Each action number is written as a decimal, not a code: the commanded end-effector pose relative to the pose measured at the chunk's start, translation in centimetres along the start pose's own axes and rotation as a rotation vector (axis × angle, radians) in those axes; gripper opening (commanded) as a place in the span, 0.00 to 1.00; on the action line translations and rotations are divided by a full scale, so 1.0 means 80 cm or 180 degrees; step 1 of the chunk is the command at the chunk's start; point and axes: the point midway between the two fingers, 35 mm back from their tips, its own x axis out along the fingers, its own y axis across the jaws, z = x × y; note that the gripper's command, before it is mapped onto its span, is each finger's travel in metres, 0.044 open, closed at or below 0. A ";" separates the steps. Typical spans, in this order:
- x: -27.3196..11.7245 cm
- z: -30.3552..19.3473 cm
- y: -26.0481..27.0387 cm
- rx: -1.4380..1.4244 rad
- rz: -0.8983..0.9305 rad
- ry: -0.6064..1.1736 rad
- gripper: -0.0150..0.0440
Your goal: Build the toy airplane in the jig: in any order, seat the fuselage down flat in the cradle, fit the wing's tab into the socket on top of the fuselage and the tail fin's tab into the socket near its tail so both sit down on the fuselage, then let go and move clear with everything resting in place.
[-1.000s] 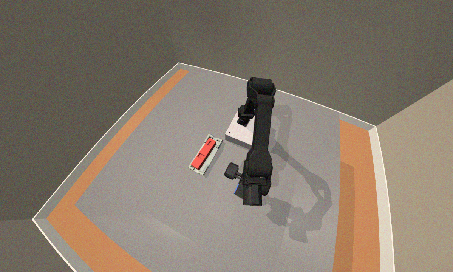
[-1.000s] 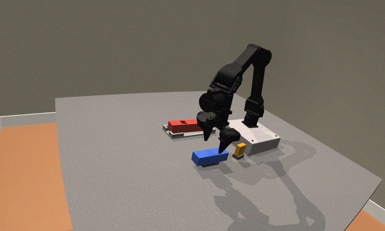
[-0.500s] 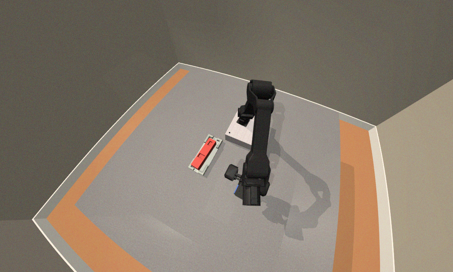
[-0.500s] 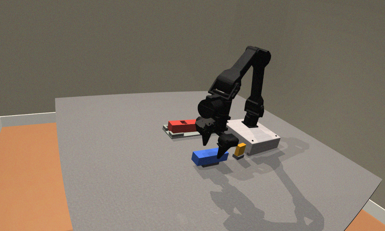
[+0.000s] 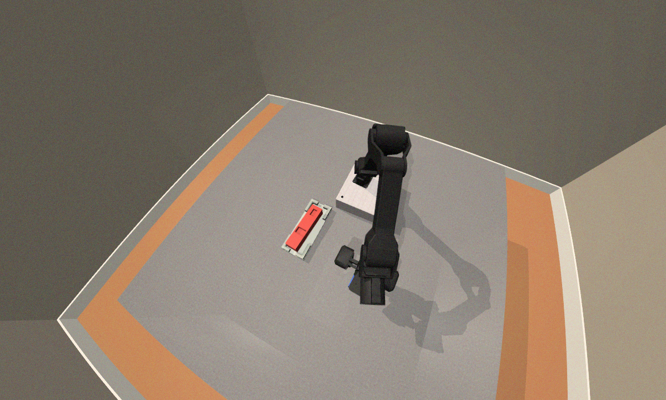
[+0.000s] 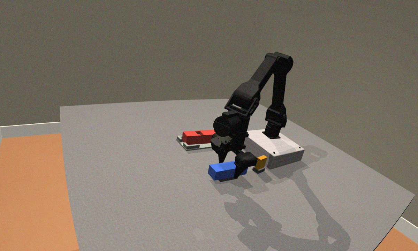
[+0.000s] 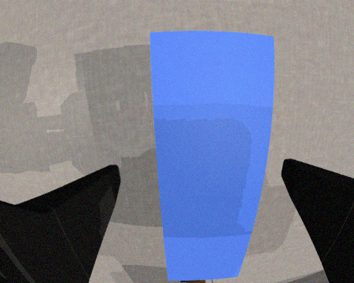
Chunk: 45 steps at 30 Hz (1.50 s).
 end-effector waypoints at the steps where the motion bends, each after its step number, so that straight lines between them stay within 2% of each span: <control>1: 0.009 -0.003 -0.001 0.0017 -0.0015 0.0032 1.00; 10: 0.009 -0.003 -0.001 0.0017 -0.0015 0.0032 0.60; 17: 0.009 -0.003 -0.001 0.0017 -0.0015 0.0032 0.52; 23: -0.001 -0.003 -0.002 0.0008 -0.0018 0.0060 0.25; 45: -0.084 0.005 0.001 0.0011 -0.0017 0.0050 0.25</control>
